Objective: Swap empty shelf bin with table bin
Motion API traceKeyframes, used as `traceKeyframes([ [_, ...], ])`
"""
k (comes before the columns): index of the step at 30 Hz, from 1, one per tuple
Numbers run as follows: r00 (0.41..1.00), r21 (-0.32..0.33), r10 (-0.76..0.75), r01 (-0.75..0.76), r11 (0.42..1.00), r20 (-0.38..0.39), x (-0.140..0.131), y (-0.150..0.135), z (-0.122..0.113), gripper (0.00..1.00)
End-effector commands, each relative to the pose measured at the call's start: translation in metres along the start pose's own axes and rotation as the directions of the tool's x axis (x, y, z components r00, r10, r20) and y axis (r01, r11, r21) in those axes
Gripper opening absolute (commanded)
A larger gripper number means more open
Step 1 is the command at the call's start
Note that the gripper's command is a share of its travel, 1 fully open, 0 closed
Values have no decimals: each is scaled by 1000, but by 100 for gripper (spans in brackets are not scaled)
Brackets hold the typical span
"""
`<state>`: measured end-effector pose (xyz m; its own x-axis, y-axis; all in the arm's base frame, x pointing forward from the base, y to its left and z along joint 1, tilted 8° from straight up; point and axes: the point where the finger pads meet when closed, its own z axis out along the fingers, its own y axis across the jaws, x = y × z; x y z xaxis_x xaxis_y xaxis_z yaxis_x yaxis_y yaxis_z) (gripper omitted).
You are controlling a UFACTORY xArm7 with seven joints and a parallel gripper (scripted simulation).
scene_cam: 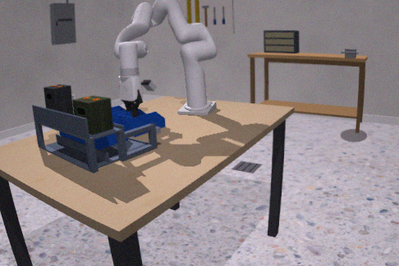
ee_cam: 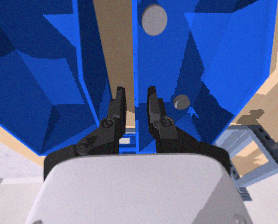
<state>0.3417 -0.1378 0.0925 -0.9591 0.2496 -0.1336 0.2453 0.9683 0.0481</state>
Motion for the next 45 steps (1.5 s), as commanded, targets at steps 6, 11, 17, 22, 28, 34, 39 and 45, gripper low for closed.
traceKeyframes([
  [6,1000,1,0,0,1000,3,-1,0,6,26],
  [11,1000,1,0,0,1000,3,-1,0,6,26],
  [17,1000,1,0,0,1000,3,-1,0,6,26],
  [22,1000,1,0,0,1000,3,-1,0,6,26],
  [28,1000,1,0,0,1000,3,-1,0,6,0],
  [34,1000,1,0,0,1000,3,-1,0,6,0],
  [39,1000,1,0,0,1000,3,-1,0,6,0],
  [45,1000,1,0,0,1000,3,-1,0,6,0],
])
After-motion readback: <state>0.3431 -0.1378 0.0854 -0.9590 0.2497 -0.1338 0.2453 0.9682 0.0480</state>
